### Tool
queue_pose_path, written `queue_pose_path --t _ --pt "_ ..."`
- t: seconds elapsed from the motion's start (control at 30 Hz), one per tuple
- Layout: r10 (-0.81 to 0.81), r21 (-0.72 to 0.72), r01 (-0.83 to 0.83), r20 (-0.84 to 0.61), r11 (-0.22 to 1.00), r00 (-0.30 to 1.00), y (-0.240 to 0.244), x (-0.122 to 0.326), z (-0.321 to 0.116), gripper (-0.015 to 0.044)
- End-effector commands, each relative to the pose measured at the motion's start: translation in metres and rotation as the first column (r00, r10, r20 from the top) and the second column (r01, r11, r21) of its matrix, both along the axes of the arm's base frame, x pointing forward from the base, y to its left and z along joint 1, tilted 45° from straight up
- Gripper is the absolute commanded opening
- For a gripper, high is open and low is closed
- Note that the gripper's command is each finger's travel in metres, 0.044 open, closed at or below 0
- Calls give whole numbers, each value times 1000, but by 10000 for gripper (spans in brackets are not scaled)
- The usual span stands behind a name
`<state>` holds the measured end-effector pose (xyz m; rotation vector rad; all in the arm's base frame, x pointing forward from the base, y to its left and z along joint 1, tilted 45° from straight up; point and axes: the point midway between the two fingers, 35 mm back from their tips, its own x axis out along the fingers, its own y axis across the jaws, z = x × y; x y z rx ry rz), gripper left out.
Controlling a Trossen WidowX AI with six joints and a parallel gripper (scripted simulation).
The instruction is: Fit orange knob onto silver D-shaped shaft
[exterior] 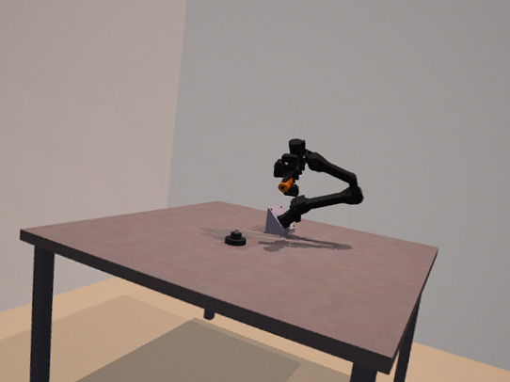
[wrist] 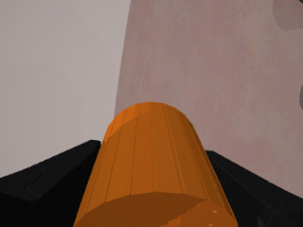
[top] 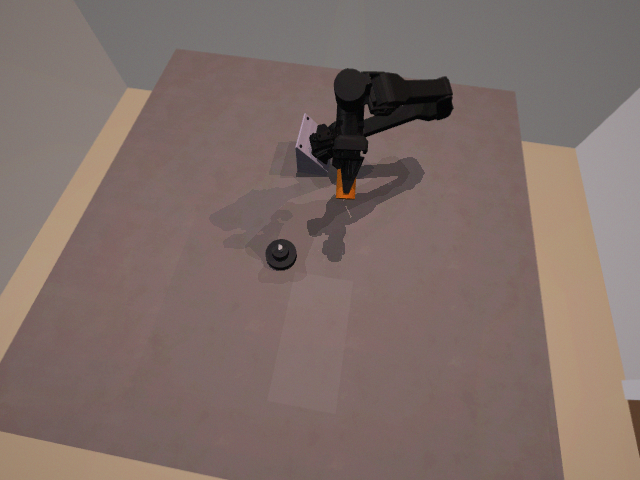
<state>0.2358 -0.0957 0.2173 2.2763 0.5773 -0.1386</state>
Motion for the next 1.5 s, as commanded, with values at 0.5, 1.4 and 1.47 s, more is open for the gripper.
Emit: queue_pose_path --t 0.5,1.4,1.47 --pt "0 -14 0 6 1000 1000 -1 1 2 0" --pt "231 -8 -240 -245 971 942 25 13 -23 0" --pt "262 -3 -274 -280 962 924 28 14 -26 0"
